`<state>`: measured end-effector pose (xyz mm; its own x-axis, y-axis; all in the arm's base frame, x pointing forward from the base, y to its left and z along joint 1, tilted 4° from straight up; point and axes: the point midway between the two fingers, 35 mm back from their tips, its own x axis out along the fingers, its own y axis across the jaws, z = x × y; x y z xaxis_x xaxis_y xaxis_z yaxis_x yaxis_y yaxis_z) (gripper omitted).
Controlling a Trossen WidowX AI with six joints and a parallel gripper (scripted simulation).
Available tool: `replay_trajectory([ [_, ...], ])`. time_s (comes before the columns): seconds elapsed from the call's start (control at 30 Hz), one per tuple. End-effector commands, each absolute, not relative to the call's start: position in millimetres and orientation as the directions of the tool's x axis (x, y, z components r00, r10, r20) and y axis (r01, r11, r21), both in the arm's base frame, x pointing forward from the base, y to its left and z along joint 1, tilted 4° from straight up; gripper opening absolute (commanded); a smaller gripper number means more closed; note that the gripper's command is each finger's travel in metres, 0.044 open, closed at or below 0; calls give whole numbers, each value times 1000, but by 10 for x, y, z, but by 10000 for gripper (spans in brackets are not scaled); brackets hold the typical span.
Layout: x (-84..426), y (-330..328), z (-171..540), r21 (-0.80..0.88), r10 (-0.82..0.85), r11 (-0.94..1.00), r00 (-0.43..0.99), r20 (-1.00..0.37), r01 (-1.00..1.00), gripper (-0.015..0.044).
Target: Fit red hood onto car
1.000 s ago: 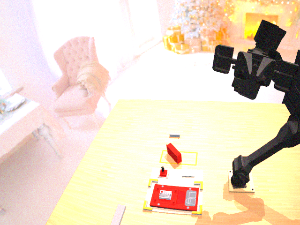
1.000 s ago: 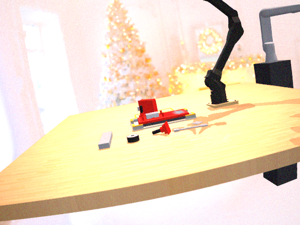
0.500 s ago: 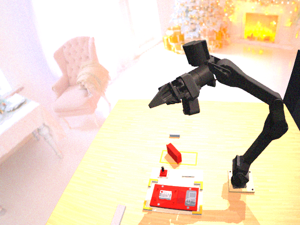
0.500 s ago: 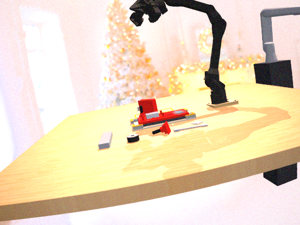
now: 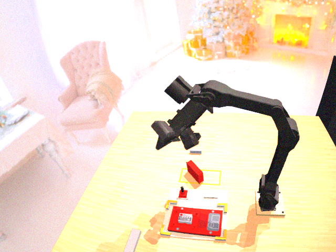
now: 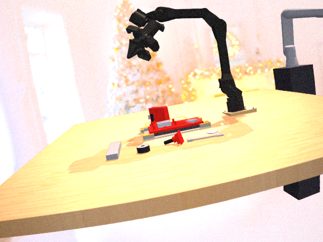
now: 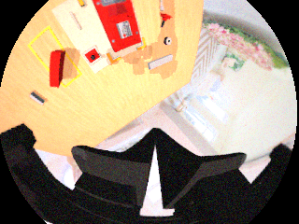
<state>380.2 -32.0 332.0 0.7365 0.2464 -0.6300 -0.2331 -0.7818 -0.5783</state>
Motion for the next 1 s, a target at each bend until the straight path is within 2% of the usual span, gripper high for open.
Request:
replay_trajectory([
  [0.0,3857,-579,2872,-507,155,-754,636,-756,-418,0],
  [0.2,3752,-1018,2072,-269,11,-680,357,-934,-682,0],
  [0.4,3486,-1352,1486,9,-86,-605,54,-995,-796,0],
  [0.97,3496,-1399,1049,18,-89,-603,44,-995,-797,0],
])
